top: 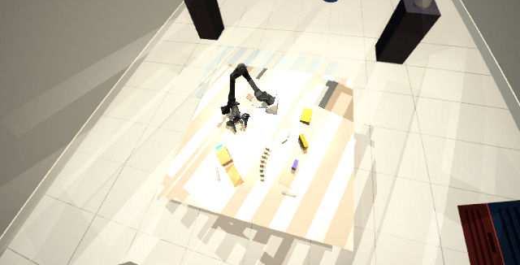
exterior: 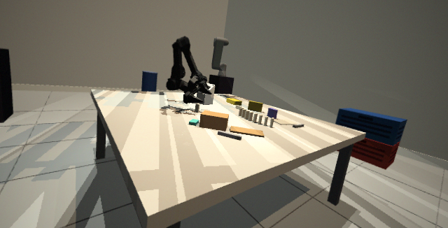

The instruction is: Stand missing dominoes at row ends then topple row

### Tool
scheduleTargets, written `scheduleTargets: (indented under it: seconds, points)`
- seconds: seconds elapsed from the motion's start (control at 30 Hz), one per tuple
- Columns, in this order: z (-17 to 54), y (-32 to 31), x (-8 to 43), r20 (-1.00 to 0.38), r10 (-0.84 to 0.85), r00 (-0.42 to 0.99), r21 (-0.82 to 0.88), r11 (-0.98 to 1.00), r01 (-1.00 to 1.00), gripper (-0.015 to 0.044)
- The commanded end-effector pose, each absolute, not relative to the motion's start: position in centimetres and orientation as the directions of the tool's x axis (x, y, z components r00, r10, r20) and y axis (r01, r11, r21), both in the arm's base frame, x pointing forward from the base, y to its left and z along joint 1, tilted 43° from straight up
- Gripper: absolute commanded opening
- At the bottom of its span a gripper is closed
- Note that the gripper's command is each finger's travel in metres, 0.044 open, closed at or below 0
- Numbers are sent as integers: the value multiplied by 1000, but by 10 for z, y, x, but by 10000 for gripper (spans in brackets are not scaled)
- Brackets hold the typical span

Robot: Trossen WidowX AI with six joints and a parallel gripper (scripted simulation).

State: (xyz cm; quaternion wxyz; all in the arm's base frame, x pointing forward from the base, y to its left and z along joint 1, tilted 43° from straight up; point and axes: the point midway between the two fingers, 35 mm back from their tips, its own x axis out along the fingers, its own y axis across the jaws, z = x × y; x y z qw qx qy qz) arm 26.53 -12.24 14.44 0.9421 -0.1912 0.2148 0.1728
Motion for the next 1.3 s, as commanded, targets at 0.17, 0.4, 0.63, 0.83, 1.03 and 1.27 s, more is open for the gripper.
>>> scheduleTargets:
  seconds: [0.17, 0.4, 0.63, 0.83, 1.03, 1.27]
  points:
    - [135, -88, 292, -796, 60, 603, 106, 994, 41, 440]
    - [129, -90, 276, -903, -175, 392, 45, 870, 492, 440]
    - [148, -103, 251, -850, -499, 168, -160, 548, 821, 440]
    - [171, -109, 242, -740, -665, 101, -162, 323, 933, 440]
    - [173, -109, 242, -727, -680, 97, -154, 299, 942, 440]
    - [173, -109, 242, -727, -680, 97, -154, 299, 942, 440]
